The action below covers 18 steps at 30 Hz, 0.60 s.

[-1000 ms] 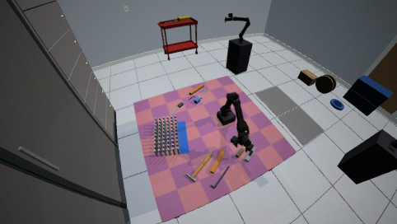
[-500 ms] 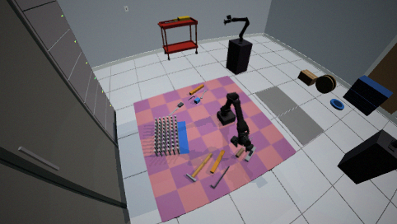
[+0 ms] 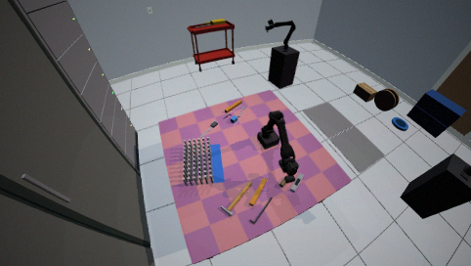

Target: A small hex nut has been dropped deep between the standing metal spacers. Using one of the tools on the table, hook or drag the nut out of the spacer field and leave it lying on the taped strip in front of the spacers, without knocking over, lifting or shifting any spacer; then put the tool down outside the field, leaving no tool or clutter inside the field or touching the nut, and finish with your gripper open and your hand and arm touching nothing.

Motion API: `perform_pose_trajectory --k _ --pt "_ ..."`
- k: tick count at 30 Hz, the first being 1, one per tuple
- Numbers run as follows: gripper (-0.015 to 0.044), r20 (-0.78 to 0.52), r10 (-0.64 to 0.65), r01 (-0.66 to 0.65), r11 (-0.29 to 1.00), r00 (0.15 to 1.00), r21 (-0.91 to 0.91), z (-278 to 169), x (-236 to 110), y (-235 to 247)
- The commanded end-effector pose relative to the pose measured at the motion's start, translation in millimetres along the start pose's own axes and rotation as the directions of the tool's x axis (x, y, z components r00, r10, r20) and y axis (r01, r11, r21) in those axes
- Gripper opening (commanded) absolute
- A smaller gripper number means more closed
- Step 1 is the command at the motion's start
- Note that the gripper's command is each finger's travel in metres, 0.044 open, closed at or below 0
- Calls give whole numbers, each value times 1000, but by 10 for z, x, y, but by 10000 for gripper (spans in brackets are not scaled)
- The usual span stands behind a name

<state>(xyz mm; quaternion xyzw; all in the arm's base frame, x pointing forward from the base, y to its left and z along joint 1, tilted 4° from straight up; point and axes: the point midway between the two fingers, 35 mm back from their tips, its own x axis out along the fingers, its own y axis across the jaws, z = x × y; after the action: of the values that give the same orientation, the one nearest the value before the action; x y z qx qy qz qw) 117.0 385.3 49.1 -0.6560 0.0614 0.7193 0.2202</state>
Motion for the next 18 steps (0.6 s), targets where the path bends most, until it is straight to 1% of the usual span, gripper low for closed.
perform_pose_trajectory --k 1,3,5,8,9,13,18 --pt "440 50 43 -63 818 998 572 -25 19 -20" --pt "440 65 55 -85 680 996 728 -29 18 -23" --pt "440 81 67 -104 512 994 853 -33 18 -26" --pt "440 105 84 -121 221 991 968 -39 15 -31" --pt "440 113 90 -124 133 990 983 -41 14 -33" --pt "440 135 105 -120 -139 985 983 -46 11 -38" --pt "440 164 123 -90 -460 979 883 -54 5 -45"
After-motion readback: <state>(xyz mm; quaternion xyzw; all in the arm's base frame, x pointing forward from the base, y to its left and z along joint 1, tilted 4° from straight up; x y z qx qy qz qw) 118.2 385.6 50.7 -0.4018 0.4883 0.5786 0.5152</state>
